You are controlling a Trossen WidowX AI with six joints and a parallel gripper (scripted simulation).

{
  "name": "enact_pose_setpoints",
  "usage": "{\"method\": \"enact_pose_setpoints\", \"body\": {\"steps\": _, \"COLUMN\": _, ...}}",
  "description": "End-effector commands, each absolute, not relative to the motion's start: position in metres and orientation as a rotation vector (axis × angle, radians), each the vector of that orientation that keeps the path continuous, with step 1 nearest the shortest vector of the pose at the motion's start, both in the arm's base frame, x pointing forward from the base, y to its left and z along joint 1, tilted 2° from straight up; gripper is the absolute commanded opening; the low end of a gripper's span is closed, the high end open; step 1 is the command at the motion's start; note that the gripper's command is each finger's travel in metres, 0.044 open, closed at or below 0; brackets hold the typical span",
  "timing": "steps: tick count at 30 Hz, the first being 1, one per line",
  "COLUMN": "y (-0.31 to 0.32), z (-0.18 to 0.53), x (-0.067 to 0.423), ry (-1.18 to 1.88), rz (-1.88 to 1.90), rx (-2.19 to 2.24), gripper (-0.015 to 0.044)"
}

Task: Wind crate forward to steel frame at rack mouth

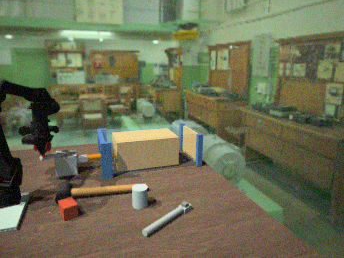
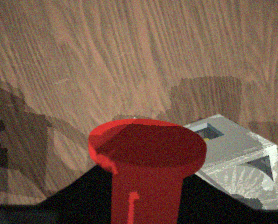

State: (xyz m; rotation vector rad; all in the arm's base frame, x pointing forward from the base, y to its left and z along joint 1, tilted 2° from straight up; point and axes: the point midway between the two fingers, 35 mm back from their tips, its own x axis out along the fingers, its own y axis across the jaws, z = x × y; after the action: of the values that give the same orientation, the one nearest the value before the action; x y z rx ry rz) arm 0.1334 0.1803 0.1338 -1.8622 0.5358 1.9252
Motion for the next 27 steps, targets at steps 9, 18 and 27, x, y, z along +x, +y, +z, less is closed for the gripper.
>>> {"method": "enact_pose_setpoints", "body": {"steps": 9, "y": 0.162, "z": 0.132, "x": 0.143, "ry": 0.571, "rz": 1.910, "rx": -1.880, "gripper": 0.0000}}
{"method": "enact_pose_setpoints", "body": {"steps": 18, "y": 0.153, "z": 0.132, "x": 0.149, "ry": 0.571, "rz": 1.909, "rx": -1.881, "gripper": 0.0000}}
{"method": "enact_pose_setpoints", "body": {"steps": 27, "y": 0.146, "z": 0.131, "x": 0.156, "ry": 0.572, "rz": 1.909, "rx": -1.882, "gripper": 0.0000}}
